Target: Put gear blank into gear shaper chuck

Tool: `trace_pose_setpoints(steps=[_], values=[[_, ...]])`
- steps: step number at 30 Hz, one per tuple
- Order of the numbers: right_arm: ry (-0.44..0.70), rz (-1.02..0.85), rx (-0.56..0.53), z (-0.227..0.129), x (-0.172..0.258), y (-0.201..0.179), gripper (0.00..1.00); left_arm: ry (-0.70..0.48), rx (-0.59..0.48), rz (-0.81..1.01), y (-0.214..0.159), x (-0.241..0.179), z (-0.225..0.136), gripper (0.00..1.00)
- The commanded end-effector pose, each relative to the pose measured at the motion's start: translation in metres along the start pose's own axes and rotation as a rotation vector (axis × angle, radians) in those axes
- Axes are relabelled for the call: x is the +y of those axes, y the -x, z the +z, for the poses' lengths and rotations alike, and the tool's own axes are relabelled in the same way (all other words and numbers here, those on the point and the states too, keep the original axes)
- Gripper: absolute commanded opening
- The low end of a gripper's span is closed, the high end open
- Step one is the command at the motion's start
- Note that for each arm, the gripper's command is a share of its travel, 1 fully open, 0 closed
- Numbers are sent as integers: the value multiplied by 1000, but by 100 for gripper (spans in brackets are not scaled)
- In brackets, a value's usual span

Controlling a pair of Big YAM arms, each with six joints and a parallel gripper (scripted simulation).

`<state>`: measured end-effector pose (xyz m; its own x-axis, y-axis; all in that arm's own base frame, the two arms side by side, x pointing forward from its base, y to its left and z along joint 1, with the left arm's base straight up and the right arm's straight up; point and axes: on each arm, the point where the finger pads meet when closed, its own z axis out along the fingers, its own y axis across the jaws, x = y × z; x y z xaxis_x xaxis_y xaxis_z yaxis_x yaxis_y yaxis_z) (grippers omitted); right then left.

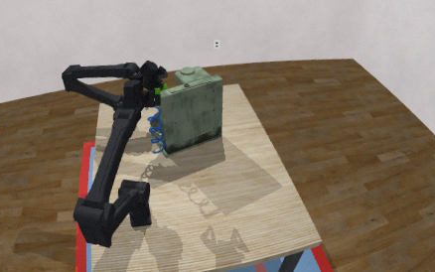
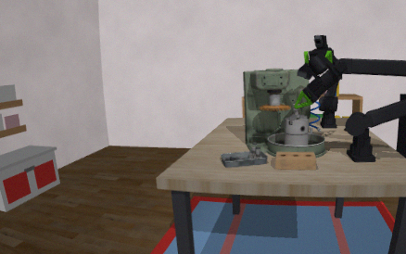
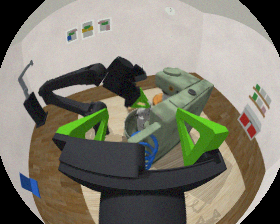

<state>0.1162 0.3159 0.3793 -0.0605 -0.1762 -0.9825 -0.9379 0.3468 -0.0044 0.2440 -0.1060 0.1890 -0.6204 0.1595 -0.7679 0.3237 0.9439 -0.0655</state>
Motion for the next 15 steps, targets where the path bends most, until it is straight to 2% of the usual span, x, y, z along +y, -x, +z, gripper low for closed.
trace_pose_setpoints(steps=[1,15], values=[[2,4,-42,-4,0,21,100,-2,-35,1,4,0,2,23],[2,4,-42,-4,0,21,100,-3,-32,4,-14,1,17,23]])
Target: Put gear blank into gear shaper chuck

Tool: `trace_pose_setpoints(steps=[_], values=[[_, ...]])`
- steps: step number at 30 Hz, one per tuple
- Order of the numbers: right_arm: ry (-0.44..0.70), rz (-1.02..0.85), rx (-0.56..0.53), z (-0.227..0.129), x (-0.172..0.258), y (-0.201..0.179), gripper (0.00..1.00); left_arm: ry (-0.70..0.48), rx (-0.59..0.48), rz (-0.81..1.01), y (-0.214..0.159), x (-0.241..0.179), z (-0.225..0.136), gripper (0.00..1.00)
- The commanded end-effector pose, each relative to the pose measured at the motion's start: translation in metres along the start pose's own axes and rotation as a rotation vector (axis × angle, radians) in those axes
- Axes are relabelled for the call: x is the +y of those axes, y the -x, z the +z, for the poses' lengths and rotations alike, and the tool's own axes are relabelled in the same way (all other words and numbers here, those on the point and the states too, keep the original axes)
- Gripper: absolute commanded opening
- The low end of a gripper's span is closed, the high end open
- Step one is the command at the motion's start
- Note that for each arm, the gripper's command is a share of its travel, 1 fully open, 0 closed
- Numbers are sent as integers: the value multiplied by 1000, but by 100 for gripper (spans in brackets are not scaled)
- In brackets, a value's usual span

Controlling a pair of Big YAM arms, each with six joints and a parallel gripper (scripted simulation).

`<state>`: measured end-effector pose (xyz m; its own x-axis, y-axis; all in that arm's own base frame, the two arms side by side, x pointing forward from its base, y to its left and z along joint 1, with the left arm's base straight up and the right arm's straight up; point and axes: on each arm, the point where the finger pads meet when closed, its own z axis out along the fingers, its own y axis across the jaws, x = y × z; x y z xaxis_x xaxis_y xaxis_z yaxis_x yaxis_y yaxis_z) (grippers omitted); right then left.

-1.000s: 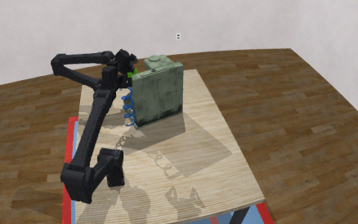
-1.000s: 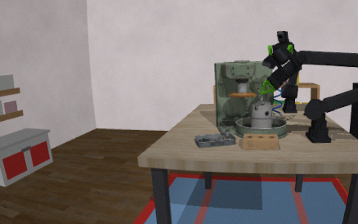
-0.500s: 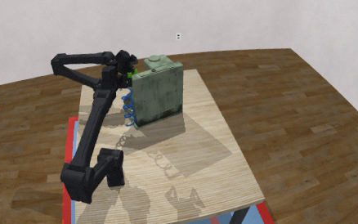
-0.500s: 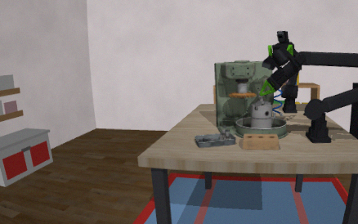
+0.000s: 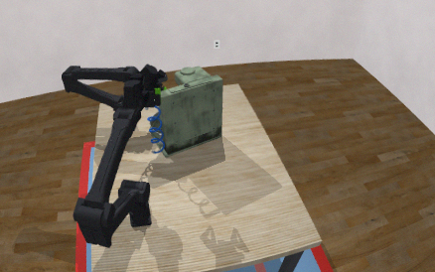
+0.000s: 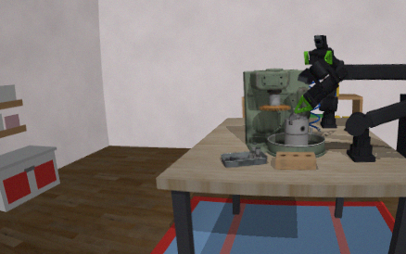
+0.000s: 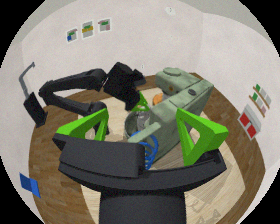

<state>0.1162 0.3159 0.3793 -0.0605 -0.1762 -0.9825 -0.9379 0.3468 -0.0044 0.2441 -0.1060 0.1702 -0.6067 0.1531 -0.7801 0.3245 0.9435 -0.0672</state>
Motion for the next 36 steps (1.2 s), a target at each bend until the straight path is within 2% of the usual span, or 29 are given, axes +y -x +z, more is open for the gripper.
trace_pose_setpoints(steps=[1,8,10,14,16,21,23,28,30,33,35,36], values=[[2,4,-42,-4,0,21,100,-2,-12,5,0,0,5,23],[2,4,-42,-4,0,21,100,1,17,12,-14,0,13,23],[2,4,-42,-4,0,21,100,-2,6,14,-1,-2,6,23],[2,4,-42,-4,0,21,100,-1,6,15,2,-2,4,23],[2,4,-42,-4,0,21,100,-1,11,17,-12,-1,10,23],[2,4,-42,-4,0,21,100,1,28,18,-19,-1,15,23],[2,4,-42,-4,0,21,100,-1,17,17,-6,-2,8,23],[2,4,-42,-4,0,21,100,0,21,17,-6,-2,8,23],[2,4,-42,-4,0,21,100,-4,-53,12,20,-2,-5,23],[2,4,-42,-4,0,21,100,-4,-58,11,24,-3,-7,56],[2,4,-42,-4,0,21,100,-4,-58,11,24,-3,-7,56],[2,4,-42,-4,0,21,100,-1,-51,9,22,-1,-8,67]])
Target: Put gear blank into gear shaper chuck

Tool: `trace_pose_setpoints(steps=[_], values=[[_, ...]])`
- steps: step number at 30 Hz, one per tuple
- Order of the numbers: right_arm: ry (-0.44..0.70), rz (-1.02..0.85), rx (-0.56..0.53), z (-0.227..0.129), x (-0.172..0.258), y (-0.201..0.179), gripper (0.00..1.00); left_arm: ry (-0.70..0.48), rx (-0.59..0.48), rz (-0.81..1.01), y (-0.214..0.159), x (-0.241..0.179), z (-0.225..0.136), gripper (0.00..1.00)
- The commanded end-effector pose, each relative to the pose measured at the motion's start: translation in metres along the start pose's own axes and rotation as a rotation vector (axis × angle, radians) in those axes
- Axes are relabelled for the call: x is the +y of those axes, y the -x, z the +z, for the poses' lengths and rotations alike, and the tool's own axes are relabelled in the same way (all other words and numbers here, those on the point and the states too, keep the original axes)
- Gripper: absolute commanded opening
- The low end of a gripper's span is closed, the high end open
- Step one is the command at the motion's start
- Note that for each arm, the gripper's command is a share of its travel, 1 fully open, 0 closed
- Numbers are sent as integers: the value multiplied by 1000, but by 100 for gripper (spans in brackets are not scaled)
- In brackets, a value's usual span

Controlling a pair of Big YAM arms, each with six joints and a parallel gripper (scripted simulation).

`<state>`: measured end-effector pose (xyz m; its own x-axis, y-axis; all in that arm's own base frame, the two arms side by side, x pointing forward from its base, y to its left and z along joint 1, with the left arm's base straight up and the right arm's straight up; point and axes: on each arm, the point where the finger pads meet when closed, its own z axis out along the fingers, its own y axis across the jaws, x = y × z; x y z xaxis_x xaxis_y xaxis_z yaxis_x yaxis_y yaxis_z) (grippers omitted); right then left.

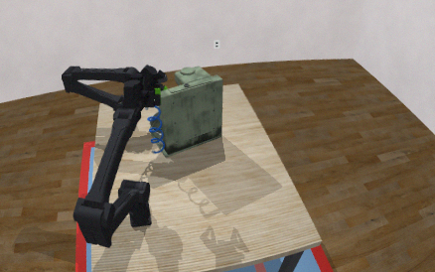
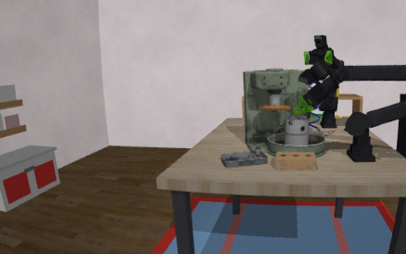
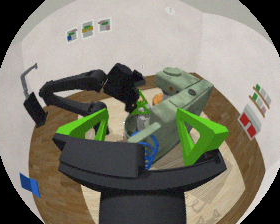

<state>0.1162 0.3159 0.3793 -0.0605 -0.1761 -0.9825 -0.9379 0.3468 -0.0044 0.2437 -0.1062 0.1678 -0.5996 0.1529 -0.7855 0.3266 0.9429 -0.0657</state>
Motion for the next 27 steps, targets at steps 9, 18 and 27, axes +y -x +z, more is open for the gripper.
trace_pose_setpoints(steps=[9,18,27], values=[[2,4,-42,-4,0,21,100,-11,-98,-1,45,-1,-44,69],[2,4,-42,-4,0,21,100,-22,-100,-8,41,-4,-81,100],[2,4,-42,-4,0,21,100,-6,-18,-2,13,-3,-78,0]])
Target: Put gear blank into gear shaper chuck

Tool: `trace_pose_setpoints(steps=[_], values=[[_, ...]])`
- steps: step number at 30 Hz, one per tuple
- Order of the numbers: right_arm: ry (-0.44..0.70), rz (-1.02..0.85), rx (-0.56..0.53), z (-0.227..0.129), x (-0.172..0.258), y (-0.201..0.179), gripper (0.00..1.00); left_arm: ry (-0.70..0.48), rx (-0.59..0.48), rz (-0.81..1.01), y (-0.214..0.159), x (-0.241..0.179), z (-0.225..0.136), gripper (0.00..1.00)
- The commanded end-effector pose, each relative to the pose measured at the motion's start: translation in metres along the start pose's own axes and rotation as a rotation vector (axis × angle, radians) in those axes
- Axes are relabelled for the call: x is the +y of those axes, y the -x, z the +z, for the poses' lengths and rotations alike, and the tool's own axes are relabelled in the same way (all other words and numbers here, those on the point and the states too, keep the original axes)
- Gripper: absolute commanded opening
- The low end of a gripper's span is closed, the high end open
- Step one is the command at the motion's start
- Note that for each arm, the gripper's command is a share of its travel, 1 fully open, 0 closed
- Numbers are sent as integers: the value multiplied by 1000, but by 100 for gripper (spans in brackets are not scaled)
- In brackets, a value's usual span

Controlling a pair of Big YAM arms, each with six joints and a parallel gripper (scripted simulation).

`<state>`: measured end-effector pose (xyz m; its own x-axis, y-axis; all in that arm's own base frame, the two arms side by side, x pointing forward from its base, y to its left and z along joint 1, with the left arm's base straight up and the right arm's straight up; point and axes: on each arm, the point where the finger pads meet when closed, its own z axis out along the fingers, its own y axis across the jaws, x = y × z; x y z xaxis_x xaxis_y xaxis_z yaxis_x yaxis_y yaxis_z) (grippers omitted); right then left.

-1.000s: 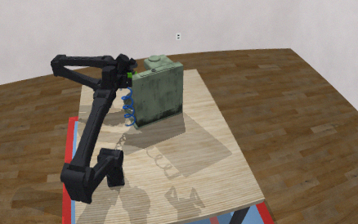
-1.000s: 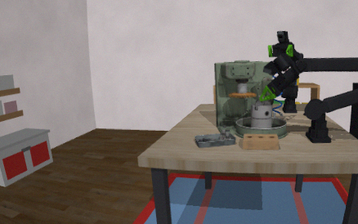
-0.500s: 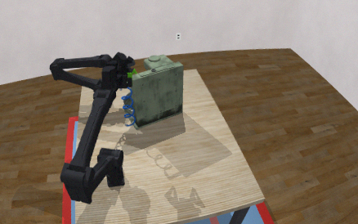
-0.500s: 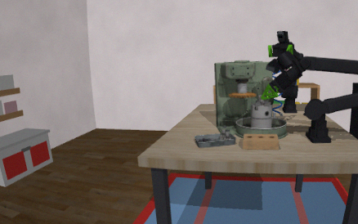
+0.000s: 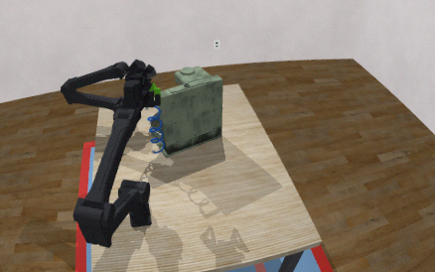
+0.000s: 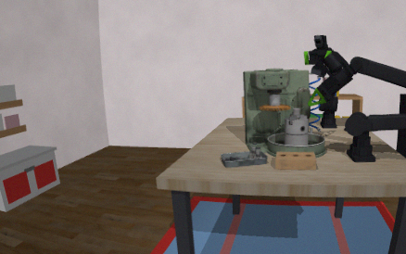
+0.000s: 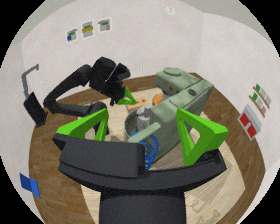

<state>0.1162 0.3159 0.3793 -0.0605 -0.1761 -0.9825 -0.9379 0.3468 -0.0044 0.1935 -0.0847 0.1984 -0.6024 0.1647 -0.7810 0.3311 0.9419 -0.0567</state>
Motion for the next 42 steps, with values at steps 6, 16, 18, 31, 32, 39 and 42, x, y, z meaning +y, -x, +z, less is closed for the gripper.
trace_pose_setpoints(steps=[6,16,18,31,32,39,42], values=[[2,4,-42,-4,0,21,100,-10,-39,-13,24,-5,-19,0],[2,4,-42,-4,0,21,100,-1,-70,-5,56,-3,-6,0],[2,4,-42,-4,0,21,100,-1,-70,-5,59,-3,-2,0],[2,4,-42,-4,0,21,100,0,-71,-5,70,-4,11,0],[2,4,-42,-4,0,21,100,0,-71,-5,71,-4,12,0],[2,4,-42,-4,0,21,100,-2,-71,-4,75,-4,18,0],[2,4,-42,-4,0,21,100,0,-71,-5,75,-4,18,0]])
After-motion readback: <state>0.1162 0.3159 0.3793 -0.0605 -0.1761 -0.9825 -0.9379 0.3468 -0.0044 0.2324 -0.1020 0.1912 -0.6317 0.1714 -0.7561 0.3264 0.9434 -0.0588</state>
